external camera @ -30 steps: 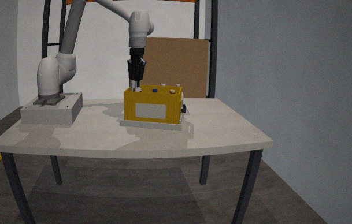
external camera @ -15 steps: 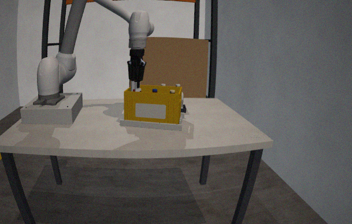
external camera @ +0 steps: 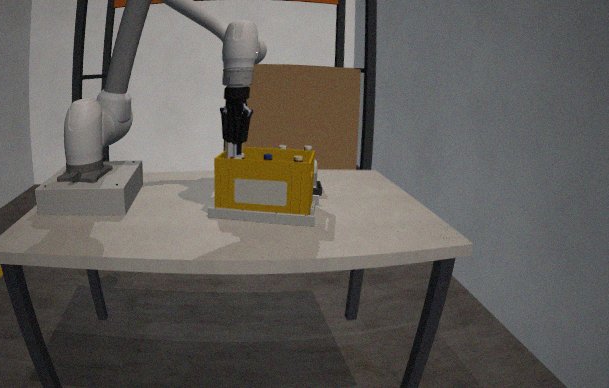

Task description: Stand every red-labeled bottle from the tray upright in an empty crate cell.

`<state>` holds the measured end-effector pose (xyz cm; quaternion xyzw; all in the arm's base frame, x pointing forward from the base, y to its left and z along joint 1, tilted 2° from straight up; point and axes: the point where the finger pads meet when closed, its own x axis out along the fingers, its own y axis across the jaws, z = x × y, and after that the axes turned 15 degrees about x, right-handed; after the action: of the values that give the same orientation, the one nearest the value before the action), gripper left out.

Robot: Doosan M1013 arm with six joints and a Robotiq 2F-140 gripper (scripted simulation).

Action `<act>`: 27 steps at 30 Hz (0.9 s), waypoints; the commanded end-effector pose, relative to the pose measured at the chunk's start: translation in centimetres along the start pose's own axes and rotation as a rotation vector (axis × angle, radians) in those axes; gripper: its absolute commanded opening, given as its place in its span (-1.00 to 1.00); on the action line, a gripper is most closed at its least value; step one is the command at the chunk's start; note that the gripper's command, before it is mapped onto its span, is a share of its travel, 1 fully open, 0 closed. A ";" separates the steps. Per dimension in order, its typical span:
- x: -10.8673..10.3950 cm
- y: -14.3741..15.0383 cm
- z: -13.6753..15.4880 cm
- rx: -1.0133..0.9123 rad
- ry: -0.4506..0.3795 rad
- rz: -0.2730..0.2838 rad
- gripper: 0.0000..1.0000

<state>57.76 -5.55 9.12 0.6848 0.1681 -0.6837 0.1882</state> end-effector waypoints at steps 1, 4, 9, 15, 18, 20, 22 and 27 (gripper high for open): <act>0.1 0.0 0.0 0.000 0.000 0.000 -1.00; 0.2 0.0 0.0 0.000 0.000 0.000 -1.00; 0.3 0.0 0.0 0.000 0.000 0.000 -1.00; 0.5 0.0 0.0 0.000 0.000 0.000 -1.00; 0.5 0.0 0.0 0.000 0.000 0.000 -1.00; 0.6 0.0 0.0 0.000 0.000 0.000 -1.00; 0.6 0.0 0.0 0.000 0.000 0.000 -1.00; 0.6 0.0 0.0 0.000 0.000 0.000 -1.00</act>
<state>57.77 -5.57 8.51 0.6848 0.1681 -0.6837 0.1882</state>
